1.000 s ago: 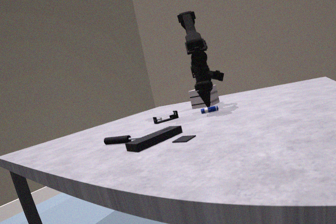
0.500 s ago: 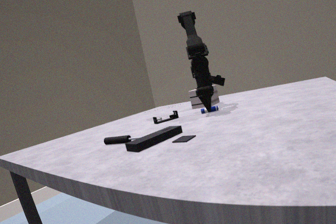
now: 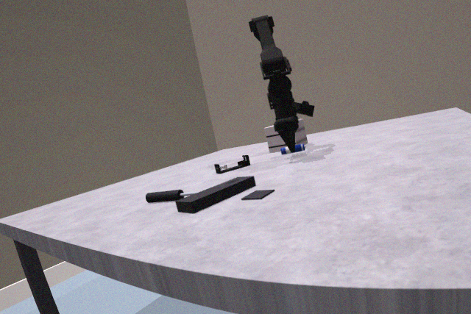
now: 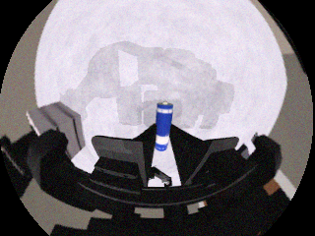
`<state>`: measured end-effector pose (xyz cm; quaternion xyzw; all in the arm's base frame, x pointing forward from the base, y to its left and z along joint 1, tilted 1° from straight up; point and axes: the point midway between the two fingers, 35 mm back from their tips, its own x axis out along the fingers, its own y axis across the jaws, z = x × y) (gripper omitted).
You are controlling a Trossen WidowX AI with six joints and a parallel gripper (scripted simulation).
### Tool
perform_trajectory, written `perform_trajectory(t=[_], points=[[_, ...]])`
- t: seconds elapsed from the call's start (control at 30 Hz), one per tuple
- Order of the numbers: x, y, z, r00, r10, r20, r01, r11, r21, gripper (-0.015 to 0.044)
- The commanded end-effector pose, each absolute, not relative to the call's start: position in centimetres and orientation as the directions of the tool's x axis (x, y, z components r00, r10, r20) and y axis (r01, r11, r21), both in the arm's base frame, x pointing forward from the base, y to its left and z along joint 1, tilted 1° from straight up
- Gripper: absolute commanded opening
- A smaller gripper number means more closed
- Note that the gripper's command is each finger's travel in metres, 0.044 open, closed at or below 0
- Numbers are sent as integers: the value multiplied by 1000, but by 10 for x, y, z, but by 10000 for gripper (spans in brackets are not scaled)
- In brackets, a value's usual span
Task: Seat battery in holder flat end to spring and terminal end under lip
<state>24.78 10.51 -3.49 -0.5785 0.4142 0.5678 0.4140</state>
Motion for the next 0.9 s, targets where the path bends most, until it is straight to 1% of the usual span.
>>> perform_trajectory(t=[0.0,0.2,0.53,0.87], points=[[252,107,-4,36,3,-999,-948,-315,-35,61],[254,104,2,36,3,-999,-943,-332,-35,61],[288,46,13,40,-3,-999,-830,-557,-32,61],[307,-21,25,46,-9,-999,-668,-744,-24,61]])
